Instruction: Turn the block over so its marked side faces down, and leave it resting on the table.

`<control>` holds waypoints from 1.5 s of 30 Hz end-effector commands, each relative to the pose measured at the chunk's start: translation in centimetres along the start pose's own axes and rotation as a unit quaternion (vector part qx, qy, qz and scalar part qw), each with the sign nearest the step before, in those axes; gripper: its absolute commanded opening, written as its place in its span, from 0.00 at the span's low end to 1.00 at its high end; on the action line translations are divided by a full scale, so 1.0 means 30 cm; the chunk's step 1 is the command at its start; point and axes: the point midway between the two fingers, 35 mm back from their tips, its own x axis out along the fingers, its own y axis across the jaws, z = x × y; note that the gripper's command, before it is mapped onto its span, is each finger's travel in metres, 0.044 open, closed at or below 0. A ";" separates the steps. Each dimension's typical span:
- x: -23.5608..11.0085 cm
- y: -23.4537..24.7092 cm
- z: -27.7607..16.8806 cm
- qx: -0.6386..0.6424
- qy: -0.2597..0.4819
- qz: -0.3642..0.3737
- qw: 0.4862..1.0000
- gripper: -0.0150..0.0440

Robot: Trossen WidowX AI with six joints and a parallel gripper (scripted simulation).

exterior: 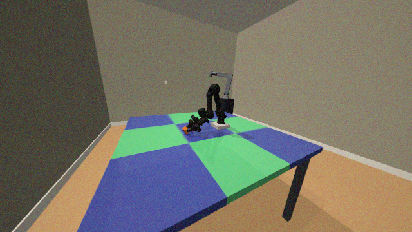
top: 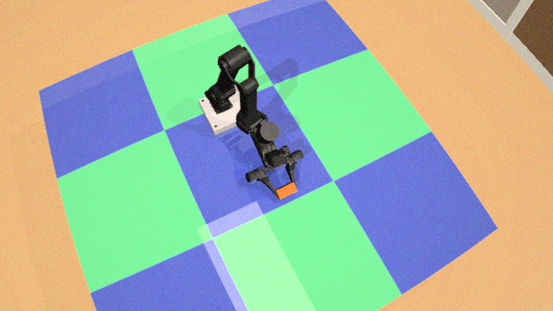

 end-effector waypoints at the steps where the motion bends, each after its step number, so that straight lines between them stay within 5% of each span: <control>1: 0.000 -0.002 0.003 -0.002 -0.002 -0.002 1.000 0.52; 12: 0.000 -0.002 0.003 -0.002 -0.002 -0.002 1.000 1.00; 45: 0.000 -0.002 0.003 -0.002 -0.002 -0.002 1.000 1.00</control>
